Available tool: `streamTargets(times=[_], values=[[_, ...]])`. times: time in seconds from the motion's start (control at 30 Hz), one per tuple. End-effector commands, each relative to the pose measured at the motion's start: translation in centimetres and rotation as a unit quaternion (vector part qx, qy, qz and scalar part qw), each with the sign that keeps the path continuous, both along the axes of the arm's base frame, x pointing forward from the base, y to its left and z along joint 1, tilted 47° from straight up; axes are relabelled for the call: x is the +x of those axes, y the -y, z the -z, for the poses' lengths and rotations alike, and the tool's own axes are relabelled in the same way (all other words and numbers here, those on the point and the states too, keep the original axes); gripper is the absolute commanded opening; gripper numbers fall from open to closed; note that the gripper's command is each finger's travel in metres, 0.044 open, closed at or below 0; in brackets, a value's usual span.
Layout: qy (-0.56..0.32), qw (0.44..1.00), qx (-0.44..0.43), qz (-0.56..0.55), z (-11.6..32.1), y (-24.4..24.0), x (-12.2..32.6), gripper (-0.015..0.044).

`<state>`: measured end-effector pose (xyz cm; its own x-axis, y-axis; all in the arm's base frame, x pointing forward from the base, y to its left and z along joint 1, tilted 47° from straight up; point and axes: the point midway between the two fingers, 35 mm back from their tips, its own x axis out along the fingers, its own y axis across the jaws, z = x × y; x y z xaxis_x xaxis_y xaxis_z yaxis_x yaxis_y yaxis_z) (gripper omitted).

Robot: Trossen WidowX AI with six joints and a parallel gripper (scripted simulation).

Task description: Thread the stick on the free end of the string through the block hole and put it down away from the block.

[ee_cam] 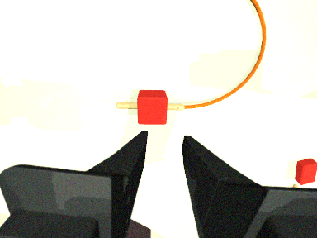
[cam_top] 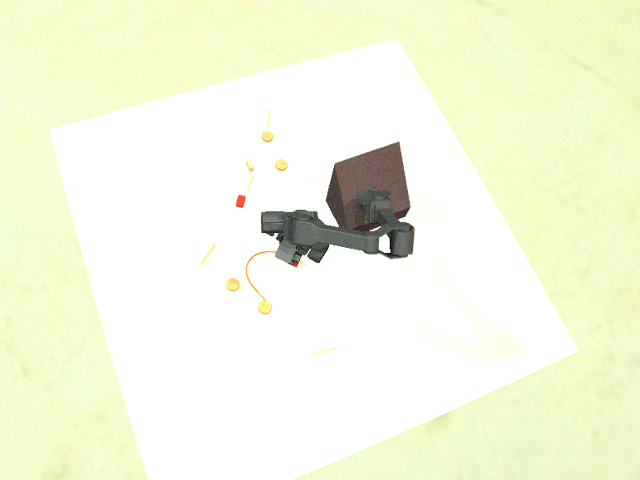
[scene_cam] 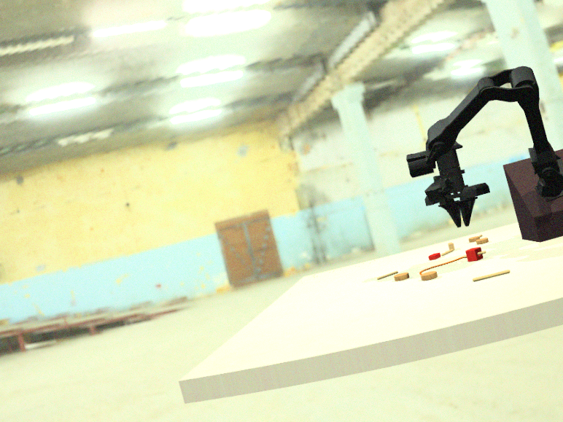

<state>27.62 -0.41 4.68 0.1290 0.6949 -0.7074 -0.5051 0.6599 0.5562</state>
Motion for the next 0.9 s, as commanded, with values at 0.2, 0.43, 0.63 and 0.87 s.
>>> streamTargets(times=[0.2,0.43,0.63,0.87], values=[[-0.398,0.83,0.077,0.383,-1.19,-2.01,-2.12,0.0121],[-0.489,0.727,0.091,0.473,-1.41,-2.33,-2.44,0.0121],[-0.489,0.727,0.091,0.473,-1.41,-2.33,-2.44,0.0121],[-0.489,0.727,0.091,0.473,-1.41,-2.33,-2.44,0.0121]])
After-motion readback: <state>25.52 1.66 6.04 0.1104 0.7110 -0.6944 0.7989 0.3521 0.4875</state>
